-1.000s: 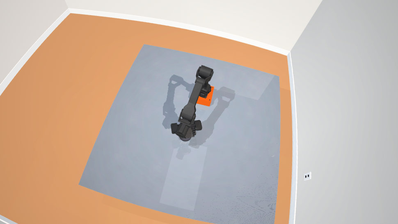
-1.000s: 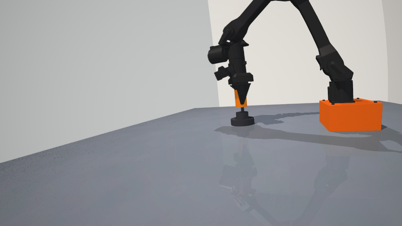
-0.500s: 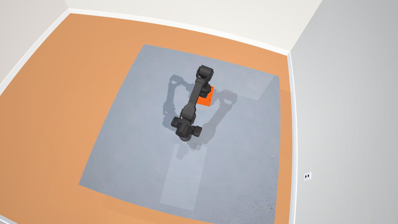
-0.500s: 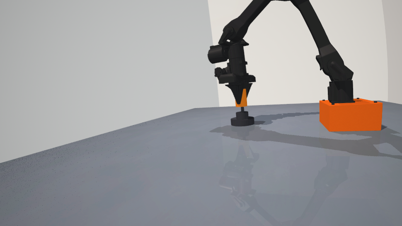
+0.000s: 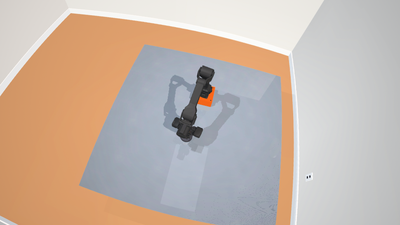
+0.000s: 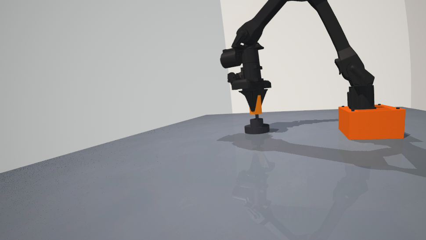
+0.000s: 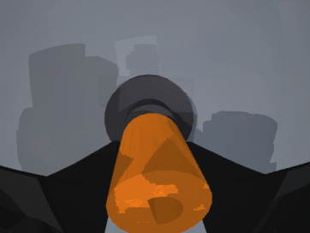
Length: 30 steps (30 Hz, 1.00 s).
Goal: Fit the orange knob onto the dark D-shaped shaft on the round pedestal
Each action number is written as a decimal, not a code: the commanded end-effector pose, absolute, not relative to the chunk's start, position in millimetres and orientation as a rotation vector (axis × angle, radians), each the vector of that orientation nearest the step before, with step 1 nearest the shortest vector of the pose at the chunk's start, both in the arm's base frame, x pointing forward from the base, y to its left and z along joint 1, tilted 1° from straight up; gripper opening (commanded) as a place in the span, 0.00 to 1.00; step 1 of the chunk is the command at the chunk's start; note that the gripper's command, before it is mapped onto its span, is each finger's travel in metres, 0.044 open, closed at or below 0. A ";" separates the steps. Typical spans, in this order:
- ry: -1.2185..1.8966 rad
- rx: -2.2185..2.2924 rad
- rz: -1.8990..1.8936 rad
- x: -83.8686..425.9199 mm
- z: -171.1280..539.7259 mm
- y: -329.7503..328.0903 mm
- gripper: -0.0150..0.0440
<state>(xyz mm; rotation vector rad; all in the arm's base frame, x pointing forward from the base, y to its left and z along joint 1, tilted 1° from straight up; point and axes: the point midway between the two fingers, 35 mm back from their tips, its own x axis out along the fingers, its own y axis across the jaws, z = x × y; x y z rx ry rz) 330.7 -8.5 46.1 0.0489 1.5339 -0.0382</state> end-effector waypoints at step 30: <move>1.522 0.217 -0.202 331.6 47.8 -8.6 0.25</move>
